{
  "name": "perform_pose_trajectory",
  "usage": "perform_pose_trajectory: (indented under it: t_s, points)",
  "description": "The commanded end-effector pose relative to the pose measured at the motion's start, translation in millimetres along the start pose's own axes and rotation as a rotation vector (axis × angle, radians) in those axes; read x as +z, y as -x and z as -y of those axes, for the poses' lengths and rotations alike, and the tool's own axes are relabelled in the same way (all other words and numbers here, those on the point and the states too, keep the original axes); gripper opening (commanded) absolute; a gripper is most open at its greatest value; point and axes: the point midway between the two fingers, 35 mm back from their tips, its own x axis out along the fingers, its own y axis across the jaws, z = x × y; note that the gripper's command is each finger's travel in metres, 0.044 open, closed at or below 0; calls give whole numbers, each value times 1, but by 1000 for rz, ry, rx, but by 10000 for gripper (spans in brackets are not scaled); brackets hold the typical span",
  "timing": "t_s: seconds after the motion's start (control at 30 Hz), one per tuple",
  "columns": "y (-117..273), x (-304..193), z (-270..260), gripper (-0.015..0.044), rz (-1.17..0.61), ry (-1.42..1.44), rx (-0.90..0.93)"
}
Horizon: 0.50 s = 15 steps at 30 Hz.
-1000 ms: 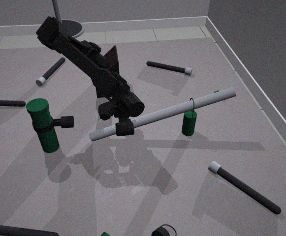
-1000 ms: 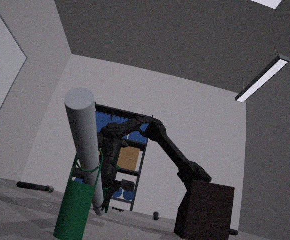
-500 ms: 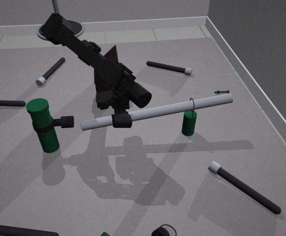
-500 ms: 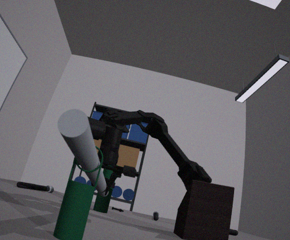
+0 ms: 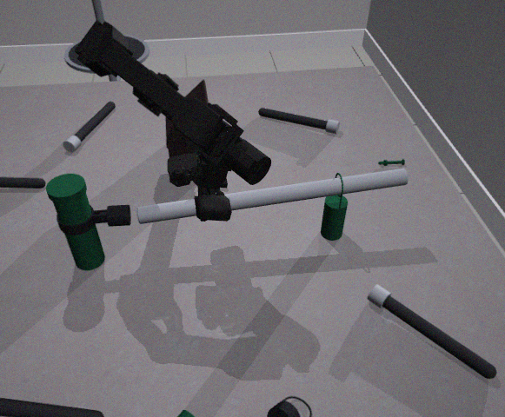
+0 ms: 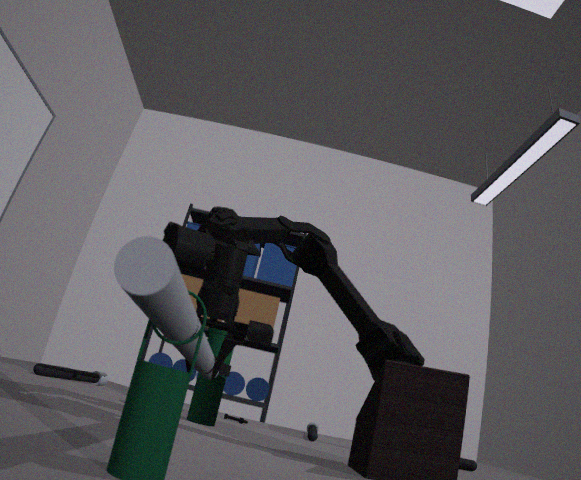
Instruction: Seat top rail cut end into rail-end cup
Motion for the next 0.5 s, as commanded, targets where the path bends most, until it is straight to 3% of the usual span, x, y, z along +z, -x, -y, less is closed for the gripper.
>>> perform_pose_trajectory:
  t_s: [0.0,0.47]
  points:
    - [1,0,0,0,2,2,7]
    - [5,2,-2,0,2,2,7]
